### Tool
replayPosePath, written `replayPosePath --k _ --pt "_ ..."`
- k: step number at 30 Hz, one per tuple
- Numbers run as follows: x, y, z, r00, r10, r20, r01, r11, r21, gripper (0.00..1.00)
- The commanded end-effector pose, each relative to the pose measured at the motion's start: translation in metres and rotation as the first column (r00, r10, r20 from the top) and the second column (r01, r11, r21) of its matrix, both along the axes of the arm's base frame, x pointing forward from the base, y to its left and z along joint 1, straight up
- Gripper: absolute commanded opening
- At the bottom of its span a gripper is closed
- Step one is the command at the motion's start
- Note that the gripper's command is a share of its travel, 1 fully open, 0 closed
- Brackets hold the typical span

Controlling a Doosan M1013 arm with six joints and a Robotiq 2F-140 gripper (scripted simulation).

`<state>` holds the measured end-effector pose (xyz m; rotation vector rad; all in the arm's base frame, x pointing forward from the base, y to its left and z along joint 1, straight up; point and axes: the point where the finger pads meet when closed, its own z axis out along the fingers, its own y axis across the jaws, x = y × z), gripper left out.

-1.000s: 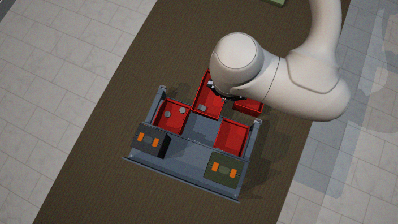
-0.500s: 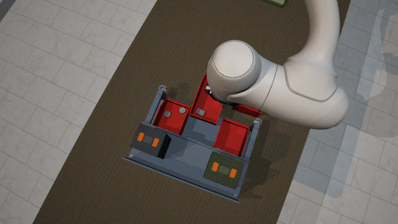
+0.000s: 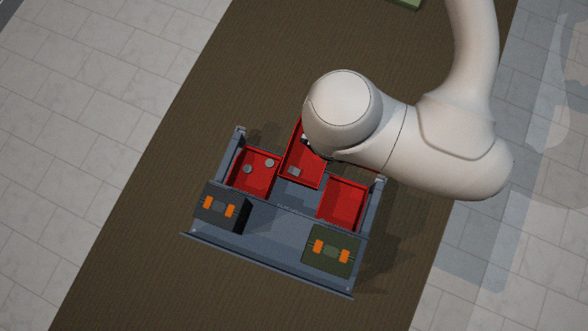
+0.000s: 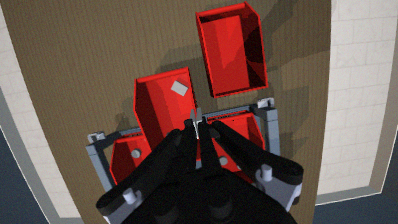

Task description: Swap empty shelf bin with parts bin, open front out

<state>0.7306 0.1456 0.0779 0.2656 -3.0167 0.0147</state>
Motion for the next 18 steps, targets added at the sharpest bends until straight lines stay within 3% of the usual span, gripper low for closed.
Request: replayPosePath --k 1,18 --pt "0.002 0.0 0.0 1.0 0.0 0.0 0.0 1.0 0.0 0.1" --pt "0.014 0.002 0.0 1.0 0.0 0.0 0.0 1.0 0.0 0.1"
